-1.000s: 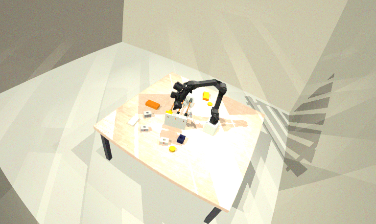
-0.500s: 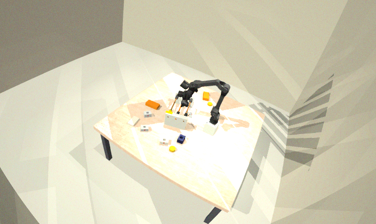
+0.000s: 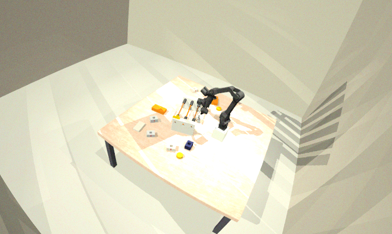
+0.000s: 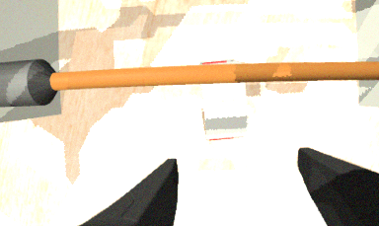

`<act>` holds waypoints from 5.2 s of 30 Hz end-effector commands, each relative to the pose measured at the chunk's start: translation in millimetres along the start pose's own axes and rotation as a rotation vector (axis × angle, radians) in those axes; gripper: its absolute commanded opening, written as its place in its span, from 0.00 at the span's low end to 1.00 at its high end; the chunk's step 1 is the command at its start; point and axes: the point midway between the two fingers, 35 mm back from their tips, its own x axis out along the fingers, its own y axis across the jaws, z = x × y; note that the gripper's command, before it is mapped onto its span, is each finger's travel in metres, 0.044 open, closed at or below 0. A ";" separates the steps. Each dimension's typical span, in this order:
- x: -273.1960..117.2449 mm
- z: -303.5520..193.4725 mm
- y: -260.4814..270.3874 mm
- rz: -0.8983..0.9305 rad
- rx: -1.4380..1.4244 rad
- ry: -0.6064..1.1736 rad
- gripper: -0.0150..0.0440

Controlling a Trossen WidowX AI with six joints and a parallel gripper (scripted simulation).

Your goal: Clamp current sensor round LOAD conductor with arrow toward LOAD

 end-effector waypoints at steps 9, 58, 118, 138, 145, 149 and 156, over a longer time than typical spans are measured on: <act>16.6 -1.7 -1.2 0.004 -0.005 -0.005 0.73; 54.4 -2.5 0.3 0.005 -0.006 -0.006 0.25; -9.3 -23.8 1.5 -0.123 1.278 0.189 0.80; -1.4 -16.6 1.7 -0.197 1.556 0.204 0.80; 9.9 -18.7 1.2 -0.197 1.556 0.204 0.80; 16.4 -20.1 1.0 -0.197 1.556 0.204 0.80; 27.8 -23.1 1.1 -0.197 1.556 0.204 0.80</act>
